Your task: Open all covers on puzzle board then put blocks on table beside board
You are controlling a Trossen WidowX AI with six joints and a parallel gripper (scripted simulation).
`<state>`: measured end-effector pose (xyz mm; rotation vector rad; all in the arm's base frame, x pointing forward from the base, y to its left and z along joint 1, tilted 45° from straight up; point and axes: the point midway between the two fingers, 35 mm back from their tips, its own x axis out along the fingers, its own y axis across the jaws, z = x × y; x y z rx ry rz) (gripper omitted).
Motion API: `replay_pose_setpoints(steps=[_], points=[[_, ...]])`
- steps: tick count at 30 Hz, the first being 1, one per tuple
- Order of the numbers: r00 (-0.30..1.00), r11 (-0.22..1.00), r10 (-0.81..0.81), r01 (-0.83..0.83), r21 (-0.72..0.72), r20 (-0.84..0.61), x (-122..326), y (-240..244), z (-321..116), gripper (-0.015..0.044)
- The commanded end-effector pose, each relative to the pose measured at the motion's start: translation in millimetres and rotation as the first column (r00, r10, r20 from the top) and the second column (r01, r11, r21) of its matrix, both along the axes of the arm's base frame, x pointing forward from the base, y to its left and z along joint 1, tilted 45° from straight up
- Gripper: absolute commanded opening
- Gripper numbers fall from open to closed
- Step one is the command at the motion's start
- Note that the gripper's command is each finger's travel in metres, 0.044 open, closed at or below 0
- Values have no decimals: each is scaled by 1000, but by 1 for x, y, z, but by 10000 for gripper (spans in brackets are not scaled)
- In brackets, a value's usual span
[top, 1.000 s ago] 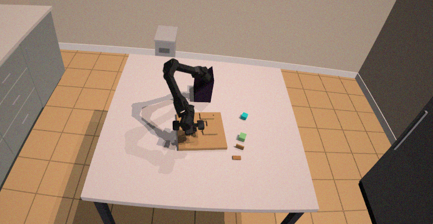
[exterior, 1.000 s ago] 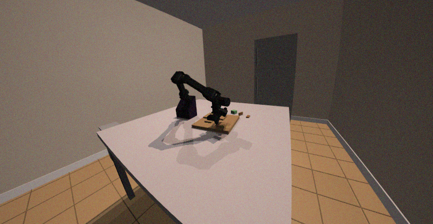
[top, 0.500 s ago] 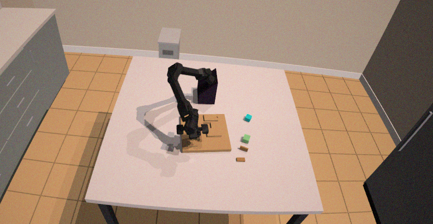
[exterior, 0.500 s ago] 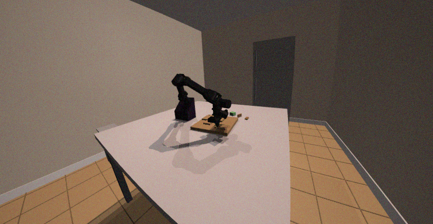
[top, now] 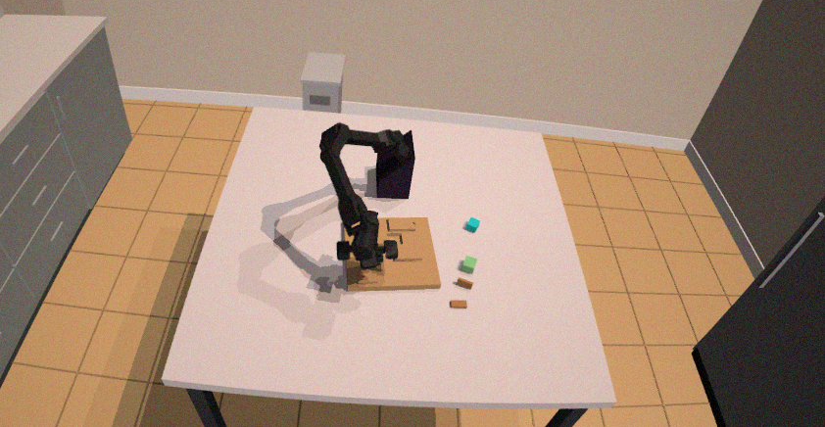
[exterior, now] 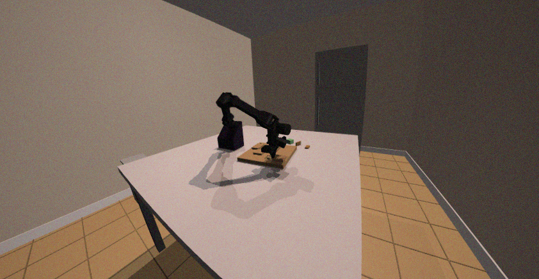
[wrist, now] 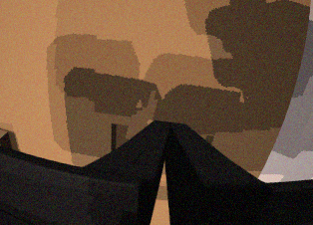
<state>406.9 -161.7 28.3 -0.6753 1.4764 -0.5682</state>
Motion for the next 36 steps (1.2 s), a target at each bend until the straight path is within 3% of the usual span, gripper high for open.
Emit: replay_pose_setpoints(steps=[1,36], points=[[1000,1000,-1,1,-2,11,7,1,1,0],[1000,1000,-1,1,1,12,13,31,27,0]])
